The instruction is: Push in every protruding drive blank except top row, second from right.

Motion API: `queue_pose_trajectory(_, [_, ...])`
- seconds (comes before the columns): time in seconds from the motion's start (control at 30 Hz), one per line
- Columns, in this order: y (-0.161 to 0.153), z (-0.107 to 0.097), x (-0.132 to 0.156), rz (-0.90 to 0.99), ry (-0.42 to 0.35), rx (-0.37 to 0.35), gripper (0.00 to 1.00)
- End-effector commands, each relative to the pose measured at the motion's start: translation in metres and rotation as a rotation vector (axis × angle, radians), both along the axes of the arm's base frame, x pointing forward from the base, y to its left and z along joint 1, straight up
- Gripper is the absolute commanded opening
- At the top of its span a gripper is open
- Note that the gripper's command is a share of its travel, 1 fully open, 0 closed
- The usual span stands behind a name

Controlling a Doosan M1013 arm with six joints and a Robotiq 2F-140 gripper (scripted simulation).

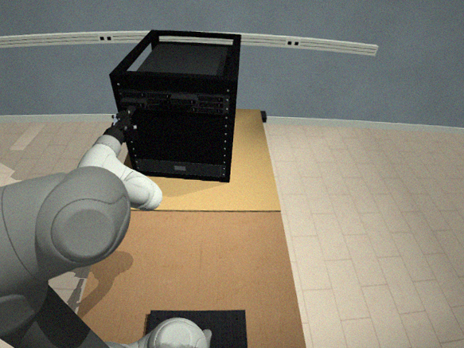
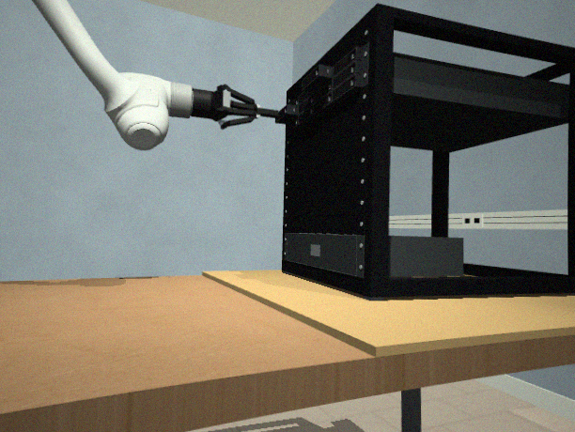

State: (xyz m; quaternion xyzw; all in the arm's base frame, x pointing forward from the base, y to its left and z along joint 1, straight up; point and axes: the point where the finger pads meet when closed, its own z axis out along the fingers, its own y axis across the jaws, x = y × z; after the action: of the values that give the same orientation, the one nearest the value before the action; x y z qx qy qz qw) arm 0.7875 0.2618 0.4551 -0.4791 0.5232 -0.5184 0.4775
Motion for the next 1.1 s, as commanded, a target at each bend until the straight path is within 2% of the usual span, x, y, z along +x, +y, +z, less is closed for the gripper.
queue_pose_trajectory(0.0, [0.0014,0.0029,0.0028,0.005,-0.002,0.002,0.10])
queue_pose_trajectory(1.07, [0.0048,0.0067,0.0082,0.005,-0.002,0.002,0.10])
